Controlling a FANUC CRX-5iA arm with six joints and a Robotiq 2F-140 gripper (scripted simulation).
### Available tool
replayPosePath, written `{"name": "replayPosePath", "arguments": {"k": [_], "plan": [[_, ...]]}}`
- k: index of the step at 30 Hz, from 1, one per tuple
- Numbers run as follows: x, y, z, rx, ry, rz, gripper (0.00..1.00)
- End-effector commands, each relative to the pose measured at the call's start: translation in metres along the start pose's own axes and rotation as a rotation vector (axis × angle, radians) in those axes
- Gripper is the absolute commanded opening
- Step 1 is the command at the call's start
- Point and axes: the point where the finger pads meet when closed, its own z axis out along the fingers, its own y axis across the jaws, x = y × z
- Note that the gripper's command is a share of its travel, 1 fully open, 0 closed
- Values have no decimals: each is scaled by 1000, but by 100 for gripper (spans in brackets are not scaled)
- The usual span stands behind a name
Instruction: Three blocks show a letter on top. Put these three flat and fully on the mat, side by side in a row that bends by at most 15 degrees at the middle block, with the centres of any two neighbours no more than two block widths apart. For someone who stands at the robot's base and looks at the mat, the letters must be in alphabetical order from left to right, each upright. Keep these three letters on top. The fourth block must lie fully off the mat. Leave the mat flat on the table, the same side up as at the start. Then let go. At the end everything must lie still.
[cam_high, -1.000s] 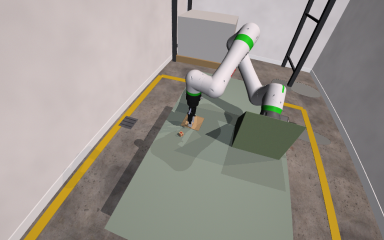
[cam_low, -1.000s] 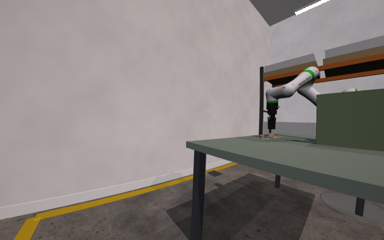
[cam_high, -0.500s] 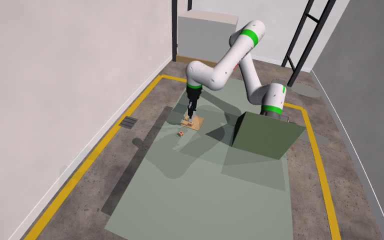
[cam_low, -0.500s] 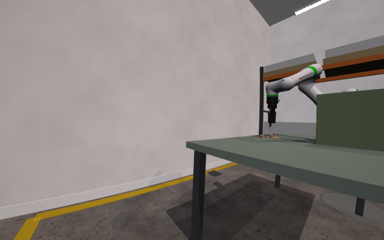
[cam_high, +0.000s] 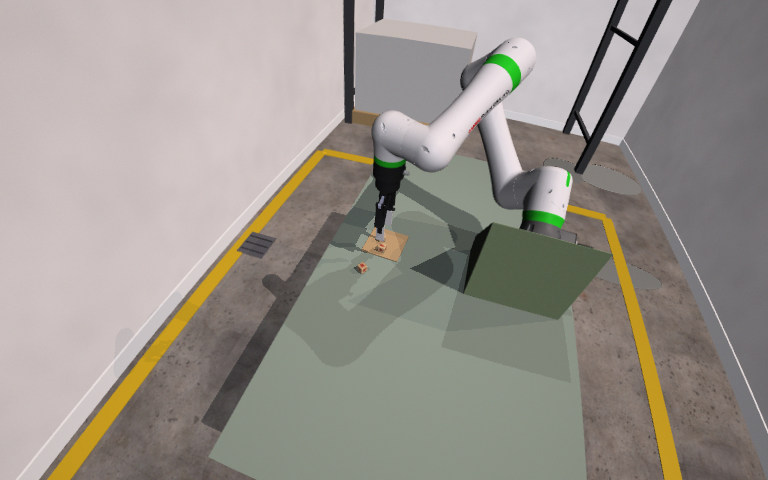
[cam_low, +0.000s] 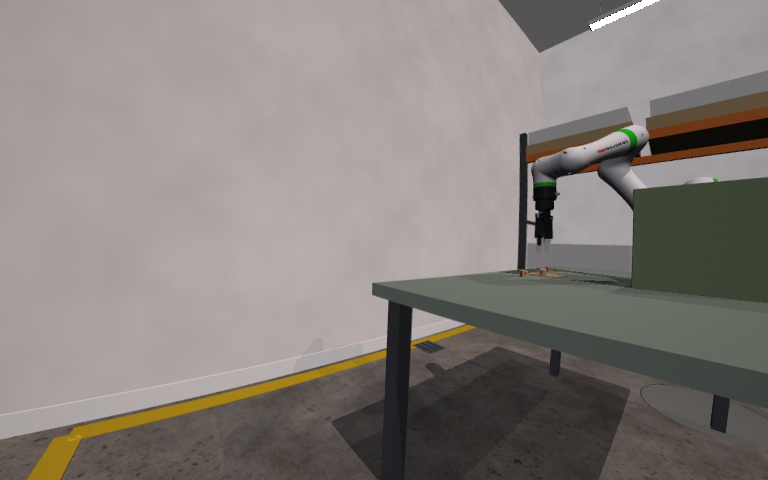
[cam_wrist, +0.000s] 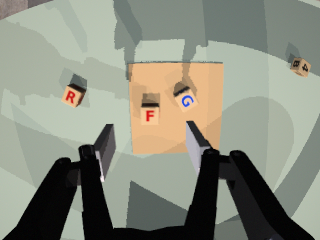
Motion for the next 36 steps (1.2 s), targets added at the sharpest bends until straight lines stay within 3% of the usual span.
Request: {"name": "replayPosePath", "arguments": {"k": [1,16,36], "plan": [[0,0,0,0,0,0,100],[0,0,0,0,0,-3,100],[18,50,6,0,1,-513,100]]}}
